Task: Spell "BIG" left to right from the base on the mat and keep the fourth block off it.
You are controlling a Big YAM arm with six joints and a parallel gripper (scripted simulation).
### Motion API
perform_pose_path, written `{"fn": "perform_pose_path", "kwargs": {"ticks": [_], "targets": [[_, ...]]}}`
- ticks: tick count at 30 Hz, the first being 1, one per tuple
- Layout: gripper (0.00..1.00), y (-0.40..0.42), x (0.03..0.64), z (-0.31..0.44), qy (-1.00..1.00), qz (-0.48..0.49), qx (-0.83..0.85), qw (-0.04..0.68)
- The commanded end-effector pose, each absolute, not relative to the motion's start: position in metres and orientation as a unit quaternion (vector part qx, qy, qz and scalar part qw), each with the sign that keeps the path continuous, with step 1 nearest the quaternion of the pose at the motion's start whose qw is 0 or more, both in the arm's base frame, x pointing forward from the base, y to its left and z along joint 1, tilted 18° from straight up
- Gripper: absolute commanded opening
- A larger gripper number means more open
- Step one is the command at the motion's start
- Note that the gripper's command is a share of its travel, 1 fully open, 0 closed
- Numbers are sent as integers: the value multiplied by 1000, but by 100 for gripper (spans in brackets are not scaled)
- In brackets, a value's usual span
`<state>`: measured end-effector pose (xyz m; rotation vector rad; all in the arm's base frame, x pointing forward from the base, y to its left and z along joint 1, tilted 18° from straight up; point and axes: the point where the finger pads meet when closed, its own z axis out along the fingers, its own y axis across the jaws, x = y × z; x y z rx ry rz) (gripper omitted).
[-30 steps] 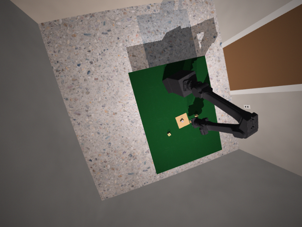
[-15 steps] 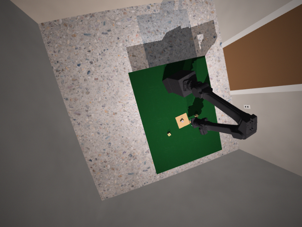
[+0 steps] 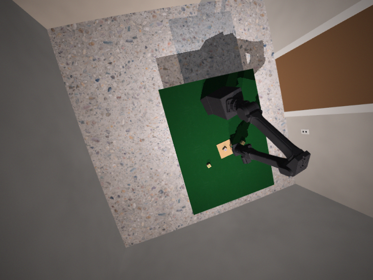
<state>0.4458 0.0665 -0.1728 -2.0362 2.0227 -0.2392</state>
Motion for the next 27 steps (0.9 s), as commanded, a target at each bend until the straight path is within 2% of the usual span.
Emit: {"fn": "perform_pose_path", "kwargs": {"ticks": [1,27], "targets": [[27,74,454,-188,694,-82,-702,136],[27,74,456,-201,695,-80,-702,133]]}}
